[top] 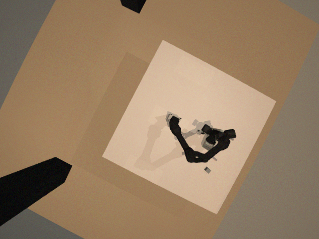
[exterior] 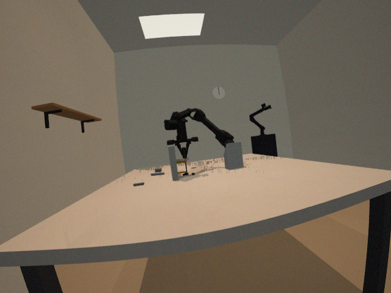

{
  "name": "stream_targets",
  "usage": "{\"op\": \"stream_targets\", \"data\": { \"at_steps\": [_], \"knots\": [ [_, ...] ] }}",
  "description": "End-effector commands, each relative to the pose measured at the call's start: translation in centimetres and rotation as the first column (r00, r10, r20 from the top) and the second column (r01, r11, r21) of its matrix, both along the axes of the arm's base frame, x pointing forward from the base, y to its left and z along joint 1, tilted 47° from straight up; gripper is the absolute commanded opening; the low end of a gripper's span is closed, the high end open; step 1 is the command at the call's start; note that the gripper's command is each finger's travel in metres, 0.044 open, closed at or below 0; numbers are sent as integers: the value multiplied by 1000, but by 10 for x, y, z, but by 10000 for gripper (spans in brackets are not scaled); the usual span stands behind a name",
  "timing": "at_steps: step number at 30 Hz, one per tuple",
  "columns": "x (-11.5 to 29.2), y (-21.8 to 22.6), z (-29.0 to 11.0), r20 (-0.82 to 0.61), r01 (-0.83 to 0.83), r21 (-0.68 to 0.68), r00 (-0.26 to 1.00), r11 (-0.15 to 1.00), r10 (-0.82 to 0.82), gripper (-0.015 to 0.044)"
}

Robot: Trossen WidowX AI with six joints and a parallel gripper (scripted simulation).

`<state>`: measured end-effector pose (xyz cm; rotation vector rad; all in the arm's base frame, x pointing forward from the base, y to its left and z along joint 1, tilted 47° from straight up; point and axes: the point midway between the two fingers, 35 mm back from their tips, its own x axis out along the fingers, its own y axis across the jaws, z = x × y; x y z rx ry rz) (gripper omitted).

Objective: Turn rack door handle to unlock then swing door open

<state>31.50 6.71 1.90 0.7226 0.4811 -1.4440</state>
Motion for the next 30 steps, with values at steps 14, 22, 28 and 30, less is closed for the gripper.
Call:
{"op": "stream_targets", "data": {
  "at_steps": [14, 22, 28, 30],
  "knots": [
    [-3, -2, 1, -55, -53, -9, 997, 999, 52, 25],
    [-8, -4, 3, -178, -172, -10, 970, 985, 167, 25],
    [-14, -7, 5, -270, -260, -2, 930, 966, 250, 25],
    [-17, -9, 7, -300, -289, 3, 913, 957, 277, 25]
  ]
}}
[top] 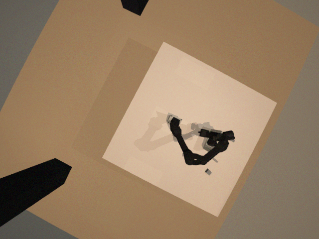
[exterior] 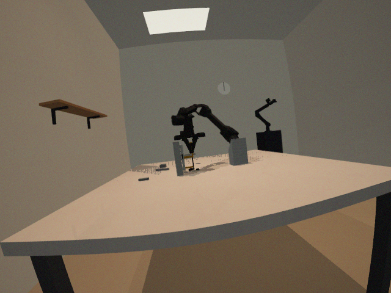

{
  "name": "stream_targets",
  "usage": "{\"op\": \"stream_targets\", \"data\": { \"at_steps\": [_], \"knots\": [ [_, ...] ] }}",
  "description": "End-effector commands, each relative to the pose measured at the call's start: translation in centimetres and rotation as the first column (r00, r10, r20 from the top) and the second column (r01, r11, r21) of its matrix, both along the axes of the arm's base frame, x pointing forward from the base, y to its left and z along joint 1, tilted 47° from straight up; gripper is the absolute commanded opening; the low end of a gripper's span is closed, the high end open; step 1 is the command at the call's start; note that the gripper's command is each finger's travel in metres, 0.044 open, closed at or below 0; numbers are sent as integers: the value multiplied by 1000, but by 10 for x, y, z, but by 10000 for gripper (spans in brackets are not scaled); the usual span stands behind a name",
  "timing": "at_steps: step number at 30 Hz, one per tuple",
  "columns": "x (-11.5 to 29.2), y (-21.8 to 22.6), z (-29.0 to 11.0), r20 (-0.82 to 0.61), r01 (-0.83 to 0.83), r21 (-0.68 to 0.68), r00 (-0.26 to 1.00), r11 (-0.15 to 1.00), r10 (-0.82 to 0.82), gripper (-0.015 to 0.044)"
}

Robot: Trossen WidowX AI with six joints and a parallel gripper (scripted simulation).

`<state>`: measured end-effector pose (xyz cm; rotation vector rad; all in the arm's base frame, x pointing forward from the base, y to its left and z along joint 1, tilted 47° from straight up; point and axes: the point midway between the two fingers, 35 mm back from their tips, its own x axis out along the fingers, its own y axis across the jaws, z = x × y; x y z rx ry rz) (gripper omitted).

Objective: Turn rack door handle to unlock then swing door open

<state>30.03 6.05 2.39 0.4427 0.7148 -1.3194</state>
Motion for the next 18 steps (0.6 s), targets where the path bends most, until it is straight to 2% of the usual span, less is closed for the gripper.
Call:
{"op": "stream_targets", "data": {
  "at_steps": [1, 18],
  "knots": [
    [-3, -3, 2, -65, -69, -10, 996, 998, 68, 25],
    [-30, -21, 17, -307, -301, 5, 907, 953, 288, 25]
  ]
}}
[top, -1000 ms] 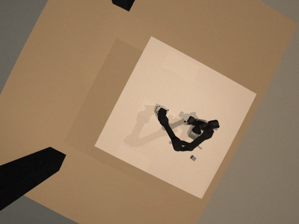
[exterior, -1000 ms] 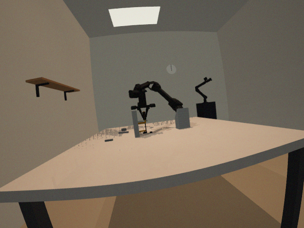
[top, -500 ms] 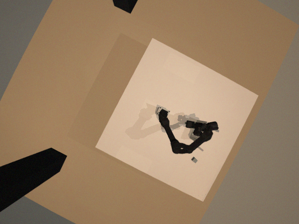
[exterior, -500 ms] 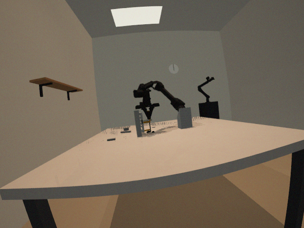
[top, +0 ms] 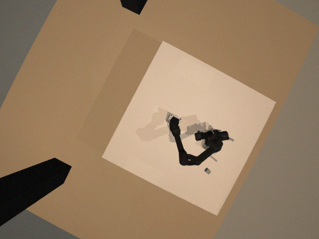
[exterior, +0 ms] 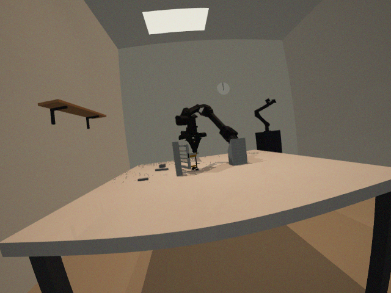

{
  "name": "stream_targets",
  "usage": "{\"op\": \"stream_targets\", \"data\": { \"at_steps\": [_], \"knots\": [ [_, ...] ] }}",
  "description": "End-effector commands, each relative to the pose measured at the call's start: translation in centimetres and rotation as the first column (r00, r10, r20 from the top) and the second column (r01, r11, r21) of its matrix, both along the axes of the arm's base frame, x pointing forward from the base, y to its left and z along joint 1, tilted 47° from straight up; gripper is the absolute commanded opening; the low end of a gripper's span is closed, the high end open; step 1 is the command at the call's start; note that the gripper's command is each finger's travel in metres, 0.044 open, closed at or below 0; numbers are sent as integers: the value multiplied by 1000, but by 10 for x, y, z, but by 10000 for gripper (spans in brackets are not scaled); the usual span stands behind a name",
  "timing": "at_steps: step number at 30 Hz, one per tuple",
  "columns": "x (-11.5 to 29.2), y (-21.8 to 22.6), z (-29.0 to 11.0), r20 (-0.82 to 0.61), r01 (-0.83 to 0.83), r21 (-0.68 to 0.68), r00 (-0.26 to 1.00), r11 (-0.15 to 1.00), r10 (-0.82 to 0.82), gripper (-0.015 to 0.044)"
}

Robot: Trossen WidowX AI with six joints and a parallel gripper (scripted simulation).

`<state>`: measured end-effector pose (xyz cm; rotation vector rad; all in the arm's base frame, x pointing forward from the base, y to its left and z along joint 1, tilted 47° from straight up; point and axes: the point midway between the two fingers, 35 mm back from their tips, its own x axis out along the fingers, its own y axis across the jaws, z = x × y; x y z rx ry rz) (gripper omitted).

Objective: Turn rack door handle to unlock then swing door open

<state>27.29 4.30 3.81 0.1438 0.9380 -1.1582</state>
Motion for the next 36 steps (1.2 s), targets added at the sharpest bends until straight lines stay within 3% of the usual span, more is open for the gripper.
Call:
{"op": "stream_targets", "data": {
  "at_steps": [1, 36],
  "knots": [
    [-5, -5, 4, -57, -65, -10, 996, 998, 64, 25],
    [-32, -56, 54, -452, -443, 46, 790, 896, 414, 25]
  ]
}}
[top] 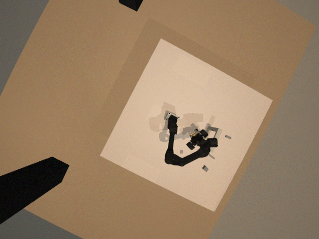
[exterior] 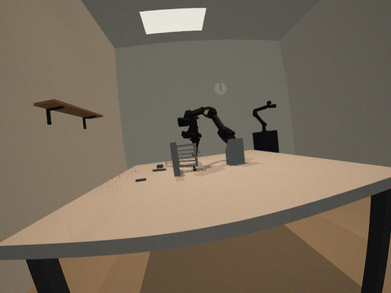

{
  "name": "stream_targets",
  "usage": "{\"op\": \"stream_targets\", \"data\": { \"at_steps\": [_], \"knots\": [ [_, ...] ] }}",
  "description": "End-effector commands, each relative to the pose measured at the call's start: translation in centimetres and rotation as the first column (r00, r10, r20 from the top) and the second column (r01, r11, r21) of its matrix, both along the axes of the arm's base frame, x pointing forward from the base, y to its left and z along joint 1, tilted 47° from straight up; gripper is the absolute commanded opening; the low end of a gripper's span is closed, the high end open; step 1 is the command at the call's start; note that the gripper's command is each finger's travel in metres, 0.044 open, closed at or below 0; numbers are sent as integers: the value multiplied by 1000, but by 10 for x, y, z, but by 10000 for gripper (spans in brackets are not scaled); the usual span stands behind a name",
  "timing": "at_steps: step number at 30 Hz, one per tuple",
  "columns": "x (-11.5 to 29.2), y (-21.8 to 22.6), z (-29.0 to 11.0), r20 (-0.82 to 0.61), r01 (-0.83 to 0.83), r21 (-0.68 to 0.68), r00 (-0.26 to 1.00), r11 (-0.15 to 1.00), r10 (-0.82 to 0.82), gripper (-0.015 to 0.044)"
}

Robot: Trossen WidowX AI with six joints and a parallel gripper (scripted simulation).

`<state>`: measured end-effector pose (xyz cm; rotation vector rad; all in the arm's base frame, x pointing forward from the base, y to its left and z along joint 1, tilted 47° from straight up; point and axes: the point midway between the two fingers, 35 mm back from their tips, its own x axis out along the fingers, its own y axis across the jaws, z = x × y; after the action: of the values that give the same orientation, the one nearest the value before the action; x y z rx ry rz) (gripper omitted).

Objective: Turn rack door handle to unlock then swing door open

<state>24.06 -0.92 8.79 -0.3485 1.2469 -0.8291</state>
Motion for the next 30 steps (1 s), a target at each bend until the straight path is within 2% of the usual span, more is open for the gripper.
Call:
{"op": "stream_targets", "data": {
  "at_steps": [1, 30],
  "knots": [
    [0, -5, 5, -46, -50, -10, 998, 999, 49, 25],
    [6, -41, 43, -322, -315, 6, 898, 949, 301, 25]
  ]
}}
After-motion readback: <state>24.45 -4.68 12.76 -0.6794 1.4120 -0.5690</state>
